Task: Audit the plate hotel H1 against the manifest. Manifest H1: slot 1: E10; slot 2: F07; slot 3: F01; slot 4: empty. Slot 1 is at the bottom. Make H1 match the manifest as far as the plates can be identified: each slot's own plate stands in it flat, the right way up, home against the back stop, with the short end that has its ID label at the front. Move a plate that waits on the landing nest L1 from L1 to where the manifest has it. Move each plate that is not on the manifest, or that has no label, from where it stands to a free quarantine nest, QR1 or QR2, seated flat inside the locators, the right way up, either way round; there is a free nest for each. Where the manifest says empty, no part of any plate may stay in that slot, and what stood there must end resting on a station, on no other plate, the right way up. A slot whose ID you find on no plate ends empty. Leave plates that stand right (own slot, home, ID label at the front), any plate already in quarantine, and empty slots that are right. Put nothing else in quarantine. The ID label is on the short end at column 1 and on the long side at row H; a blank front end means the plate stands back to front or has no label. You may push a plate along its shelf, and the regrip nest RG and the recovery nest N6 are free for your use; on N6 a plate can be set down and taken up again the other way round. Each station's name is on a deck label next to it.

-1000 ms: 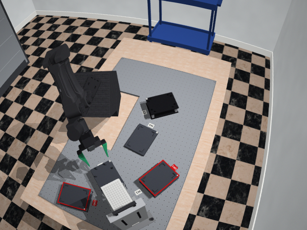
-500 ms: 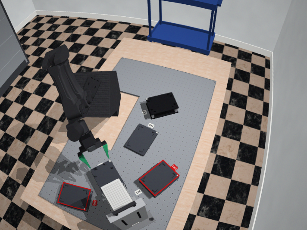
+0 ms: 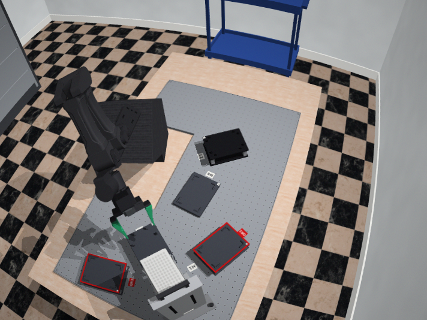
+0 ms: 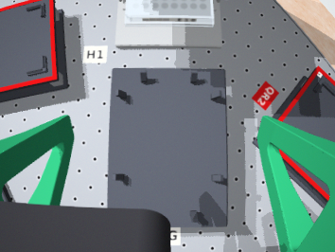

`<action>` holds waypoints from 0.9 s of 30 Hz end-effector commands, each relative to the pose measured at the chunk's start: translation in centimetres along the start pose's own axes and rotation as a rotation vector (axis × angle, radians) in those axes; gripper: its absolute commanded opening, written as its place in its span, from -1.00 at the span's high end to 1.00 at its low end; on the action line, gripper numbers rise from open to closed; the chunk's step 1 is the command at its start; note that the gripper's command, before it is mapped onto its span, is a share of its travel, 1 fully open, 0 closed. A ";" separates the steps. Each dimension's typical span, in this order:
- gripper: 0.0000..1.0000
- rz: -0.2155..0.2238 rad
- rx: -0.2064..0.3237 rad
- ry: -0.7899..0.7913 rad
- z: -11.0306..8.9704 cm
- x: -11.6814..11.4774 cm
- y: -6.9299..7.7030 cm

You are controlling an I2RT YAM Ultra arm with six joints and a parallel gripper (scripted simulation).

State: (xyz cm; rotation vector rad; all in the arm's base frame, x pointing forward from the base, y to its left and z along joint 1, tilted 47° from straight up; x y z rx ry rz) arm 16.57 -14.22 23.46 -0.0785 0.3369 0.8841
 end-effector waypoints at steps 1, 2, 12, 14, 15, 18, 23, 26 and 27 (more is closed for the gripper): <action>-1.00 -0.008 -0.047 -0.003 1.8 -0.3 -0.5; -1.00 -0.008 -0.047 -0.003 1.9 -0.3 -0.6; -1.00 -0.008 -0.048 -0.004 2.8 -0.2 -1.5; -1.00 -0.008 -0.048 -0.004 3.0 -0.2 -1.7; -1.00 -0.008 -0.048 -0.004 3.0 -0.2 -1.7; -1.00 -0.008 -0.048 -0.004 3.2 -0.1 -1.9; -1.00 -0.008 -0.048 -0.004 3.7 -0.1 -2.4; -1.00 -0.008 -0.048 -0.004 4.0 -0.1 -2.7; -1.00 -0.008 -0.048 -0.005 4.0 -0.1 -2.8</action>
Point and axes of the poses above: the point where the finger pads meet when closed, its own y axis back along the fingers, its own x axis across the jaws, z = x × y, the point moved 8 cm from there along y, back along the fingers, and after that the axes turned 5 degrees about -y, right-handed, at the moved point
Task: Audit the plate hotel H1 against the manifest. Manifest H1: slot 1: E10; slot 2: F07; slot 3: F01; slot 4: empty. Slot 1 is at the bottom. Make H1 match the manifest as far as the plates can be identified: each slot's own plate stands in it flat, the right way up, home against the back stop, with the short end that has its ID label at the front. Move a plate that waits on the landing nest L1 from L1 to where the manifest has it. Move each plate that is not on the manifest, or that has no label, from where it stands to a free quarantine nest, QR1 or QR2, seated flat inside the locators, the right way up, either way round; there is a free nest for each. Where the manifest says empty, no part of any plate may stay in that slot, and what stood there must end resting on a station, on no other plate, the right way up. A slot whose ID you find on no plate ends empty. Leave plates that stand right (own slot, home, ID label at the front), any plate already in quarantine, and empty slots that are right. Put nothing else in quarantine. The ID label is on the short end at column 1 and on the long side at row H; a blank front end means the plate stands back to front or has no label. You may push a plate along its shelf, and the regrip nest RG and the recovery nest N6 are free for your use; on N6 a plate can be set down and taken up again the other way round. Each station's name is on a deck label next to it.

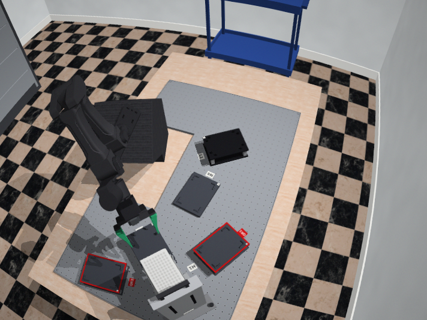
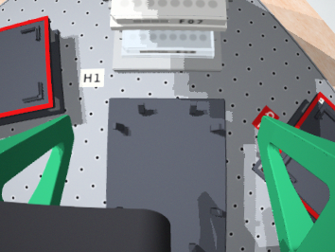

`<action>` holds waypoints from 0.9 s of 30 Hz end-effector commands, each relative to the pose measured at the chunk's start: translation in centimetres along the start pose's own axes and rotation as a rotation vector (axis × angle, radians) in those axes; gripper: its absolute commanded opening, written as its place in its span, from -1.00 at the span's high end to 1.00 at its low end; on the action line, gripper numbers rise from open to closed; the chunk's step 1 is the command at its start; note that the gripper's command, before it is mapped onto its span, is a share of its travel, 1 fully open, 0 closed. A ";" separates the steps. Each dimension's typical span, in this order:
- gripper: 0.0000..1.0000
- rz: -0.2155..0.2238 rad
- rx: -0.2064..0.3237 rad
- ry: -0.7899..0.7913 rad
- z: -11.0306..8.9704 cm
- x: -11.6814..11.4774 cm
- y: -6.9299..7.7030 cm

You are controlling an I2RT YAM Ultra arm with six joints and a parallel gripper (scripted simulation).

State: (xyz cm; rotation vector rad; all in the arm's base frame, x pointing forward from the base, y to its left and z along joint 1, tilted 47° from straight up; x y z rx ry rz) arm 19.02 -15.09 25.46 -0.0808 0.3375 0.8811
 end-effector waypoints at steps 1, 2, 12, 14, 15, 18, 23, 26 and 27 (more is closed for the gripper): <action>-1.00 -0.005 -0.047 -0.006 1.8 -0.2 -0.6; -1.00 -0.005 -0.047 -0.006 1.9 -0.2 -0.7; -1.00 -0.004 -0.047 -0.007 2.7 -0.1 -1.4; -1.00 -0.004 -0.048 -0.007 2.9 -0.1 -1.6; -1.00 -0.004 -0.048 -0.007 3.0 0.0 -1.7; -1.00 -0.003 -0.048 -0.007 3.2 0.0 -2.0; -1.00 -0.003 -0.048 -0.007 3.5 0.0 -2.3; -1.00 -0.002 -0.048 -0.007 3.8 0.1 -2.5; -1.00 -0.002 -0.048 -0.007 3.9 0.1 -2.6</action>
Point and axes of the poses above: the point where the finger pads meet when closed, its own y axis back along the fingers, its own x axis across the jaws, z = x × y, the point moved 8 cm from there along y, back along the fingers, and after that the axes turned 5 degrees about -y, right-handed, at the moved point
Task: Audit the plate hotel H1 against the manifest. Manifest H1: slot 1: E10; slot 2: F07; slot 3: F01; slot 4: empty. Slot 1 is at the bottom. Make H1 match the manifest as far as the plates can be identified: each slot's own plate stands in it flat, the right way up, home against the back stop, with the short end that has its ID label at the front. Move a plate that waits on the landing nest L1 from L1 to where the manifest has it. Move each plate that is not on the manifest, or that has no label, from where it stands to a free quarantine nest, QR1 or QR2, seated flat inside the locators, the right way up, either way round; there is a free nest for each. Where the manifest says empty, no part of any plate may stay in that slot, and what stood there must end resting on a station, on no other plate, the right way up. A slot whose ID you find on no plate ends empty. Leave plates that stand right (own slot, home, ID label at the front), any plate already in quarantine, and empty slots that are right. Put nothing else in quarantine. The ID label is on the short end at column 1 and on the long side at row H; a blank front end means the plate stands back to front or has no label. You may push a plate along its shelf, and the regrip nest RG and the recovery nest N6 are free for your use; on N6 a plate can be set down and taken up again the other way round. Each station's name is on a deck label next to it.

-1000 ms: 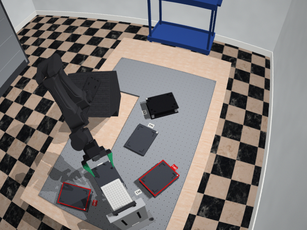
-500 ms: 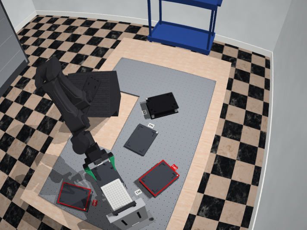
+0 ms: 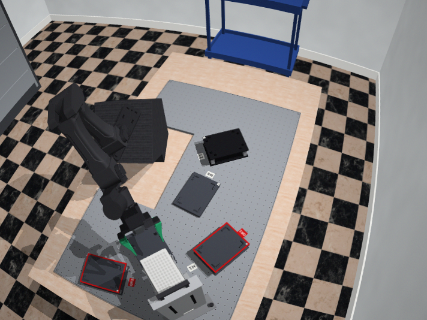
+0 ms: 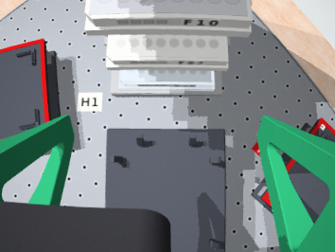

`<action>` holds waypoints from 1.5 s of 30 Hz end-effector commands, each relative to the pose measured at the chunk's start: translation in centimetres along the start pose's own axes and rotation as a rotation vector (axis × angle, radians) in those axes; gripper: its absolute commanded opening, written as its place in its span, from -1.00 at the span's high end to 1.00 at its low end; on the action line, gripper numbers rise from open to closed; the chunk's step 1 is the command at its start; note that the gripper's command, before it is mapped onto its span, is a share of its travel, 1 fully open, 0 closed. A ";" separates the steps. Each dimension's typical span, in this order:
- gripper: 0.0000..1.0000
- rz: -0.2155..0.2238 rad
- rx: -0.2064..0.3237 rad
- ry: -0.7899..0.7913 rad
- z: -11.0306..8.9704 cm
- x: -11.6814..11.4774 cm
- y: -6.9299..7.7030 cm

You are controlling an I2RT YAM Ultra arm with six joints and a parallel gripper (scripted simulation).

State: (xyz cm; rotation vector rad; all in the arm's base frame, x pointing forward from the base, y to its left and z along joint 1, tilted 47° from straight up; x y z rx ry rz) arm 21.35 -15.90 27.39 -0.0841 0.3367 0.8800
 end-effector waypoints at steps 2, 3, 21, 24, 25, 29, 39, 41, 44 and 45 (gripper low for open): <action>-1.00 -0.001 -0.045 -0.008 1.9 -0.1 -0.6; -1.00 -0.001 -0.045 -0.008 1.9 0.0 -0.7; -1.00 0.000 -0.046 -0.009 3.5 0.1 -2.2; -1.00 0.002 -0.041 -0.008 3.7 0.2 -2.5; -1.00 0.003 -0.038 -0.008 3.7 0.2 -2.6; -1.00 0.006 -0.031 -0.007 3.9 0.3 -2.9; -1.00 0.007 -0.028 -0.007 4.7 0.4 -3.7; -1.00 0.008 -0.028 -0.007 4.9 0.4 -3.9; -1.00 0.008 -0.027 -0.007 5.2 0.5 -4.2; -1.00 0.008 -0.027 -0.007 5.3 0.5 -4.3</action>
Point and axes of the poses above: the point where the finger pads meet when closed, its own y axis back along the fingers, its own x axis across the jaws, z = x × y, the point moved 8 cm from there along y, back along the fingers, and after that the axes turned 5 degrees about -y, right-handed, at the moved point
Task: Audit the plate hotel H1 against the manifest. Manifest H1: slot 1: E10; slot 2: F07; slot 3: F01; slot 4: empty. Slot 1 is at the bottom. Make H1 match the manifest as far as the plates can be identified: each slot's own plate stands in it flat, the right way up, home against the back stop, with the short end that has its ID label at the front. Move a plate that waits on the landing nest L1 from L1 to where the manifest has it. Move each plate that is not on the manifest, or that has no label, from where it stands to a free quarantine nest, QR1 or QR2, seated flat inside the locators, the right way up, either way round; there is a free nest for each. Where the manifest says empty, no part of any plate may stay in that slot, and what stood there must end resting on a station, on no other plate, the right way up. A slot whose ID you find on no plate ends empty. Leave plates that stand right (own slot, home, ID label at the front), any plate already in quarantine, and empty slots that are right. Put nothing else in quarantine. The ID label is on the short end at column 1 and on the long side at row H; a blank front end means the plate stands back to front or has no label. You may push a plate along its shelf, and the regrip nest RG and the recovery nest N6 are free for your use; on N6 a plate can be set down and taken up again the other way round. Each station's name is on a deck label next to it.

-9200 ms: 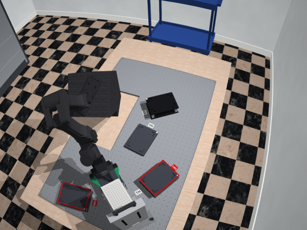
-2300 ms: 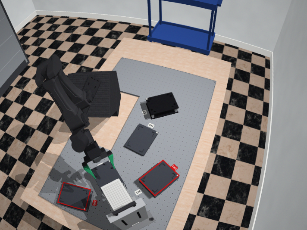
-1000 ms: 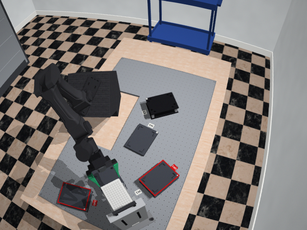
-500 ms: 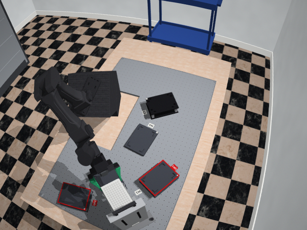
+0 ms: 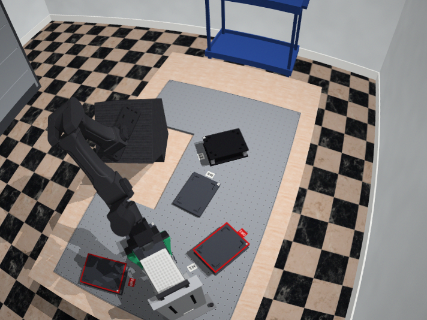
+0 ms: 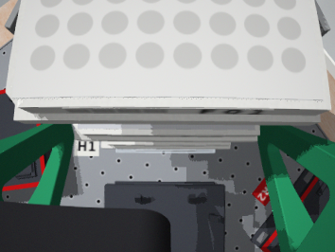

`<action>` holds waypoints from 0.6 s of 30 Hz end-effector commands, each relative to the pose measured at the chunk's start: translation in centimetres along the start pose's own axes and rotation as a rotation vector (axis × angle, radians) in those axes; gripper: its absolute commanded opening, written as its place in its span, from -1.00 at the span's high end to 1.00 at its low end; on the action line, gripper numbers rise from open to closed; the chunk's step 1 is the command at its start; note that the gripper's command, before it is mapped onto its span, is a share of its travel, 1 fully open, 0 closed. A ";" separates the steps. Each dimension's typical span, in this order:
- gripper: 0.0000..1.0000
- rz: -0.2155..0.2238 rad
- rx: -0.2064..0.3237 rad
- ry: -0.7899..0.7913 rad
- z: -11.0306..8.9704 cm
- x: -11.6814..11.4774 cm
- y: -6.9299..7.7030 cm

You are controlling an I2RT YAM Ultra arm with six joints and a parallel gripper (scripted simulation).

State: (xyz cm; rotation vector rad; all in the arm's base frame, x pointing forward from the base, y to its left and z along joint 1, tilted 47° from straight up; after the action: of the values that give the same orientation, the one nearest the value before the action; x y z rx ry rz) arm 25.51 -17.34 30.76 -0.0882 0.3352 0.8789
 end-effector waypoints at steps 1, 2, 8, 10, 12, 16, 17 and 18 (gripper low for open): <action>-1.00 0.010 -0.023 -0.007 1.3 0.2 -0.4; -1.00 0.010 -0.023 -0.007 1.3 0.2 -0.4; -1.00 0.000 -0.025 -0.005 1.0 -0.1 0.0; -0.74 0.000 -0.025 -0.005 1.0 -0.1 0.0; -0.74 0.000 -0.025 -0.005 1.0 -0.1 0.0; -0.74 0.000 -0.025 -0.005 1.0 -0.1 0.0; -0.74 0.000 -0.025 -0.005 1.0 -0.1 0.0; -0.74 0.000 -0.025 -0.005 1.0 -0.1 0.0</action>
State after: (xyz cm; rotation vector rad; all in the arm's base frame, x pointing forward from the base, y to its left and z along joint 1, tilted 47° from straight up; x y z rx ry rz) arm 25.66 -17.41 30.92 -0.0884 0.3350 0.8768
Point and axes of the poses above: the point where the finger pads meet when closed, its own y axis back along the fingers, its own x axis across the jaws, z = x × y, the point moved 8 cm from there along y, back along the fingers, and after that the axes turned 5 degrees about -y, right-handed, at the moved point
